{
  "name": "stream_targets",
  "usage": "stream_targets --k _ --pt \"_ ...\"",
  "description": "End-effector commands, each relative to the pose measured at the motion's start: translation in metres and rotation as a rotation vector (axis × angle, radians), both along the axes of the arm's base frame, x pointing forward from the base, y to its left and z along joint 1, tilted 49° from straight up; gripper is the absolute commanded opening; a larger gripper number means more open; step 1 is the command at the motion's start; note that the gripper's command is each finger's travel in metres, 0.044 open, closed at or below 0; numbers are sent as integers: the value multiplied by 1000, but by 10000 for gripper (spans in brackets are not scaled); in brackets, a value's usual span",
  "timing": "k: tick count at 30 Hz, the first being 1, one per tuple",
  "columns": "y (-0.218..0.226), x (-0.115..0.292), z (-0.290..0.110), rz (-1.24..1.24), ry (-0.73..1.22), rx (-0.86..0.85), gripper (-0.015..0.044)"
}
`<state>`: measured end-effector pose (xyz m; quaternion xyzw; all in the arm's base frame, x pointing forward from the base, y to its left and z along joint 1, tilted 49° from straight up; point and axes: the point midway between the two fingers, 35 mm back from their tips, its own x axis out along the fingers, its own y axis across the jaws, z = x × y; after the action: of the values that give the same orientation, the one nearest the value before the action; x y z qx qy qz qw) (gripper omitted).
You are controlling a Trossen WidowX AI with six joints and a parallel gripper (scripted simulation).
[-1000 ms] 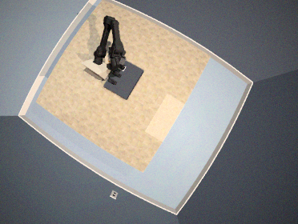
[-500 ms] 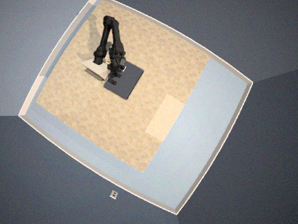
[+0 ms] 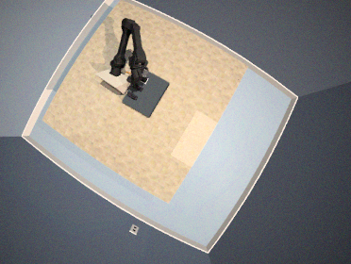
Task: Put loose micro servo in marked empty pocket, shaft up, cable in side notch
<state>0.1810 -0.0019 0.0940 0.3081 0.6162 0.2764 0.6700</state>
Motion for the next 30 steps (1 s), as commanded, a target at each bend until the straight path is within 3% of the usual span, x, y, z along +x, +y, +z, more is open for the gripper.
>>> stream_targets --k 1,30 --pt "0 1 1 -7 -5 0 0" --pt "20 4 -16 -7 -5 1 0"
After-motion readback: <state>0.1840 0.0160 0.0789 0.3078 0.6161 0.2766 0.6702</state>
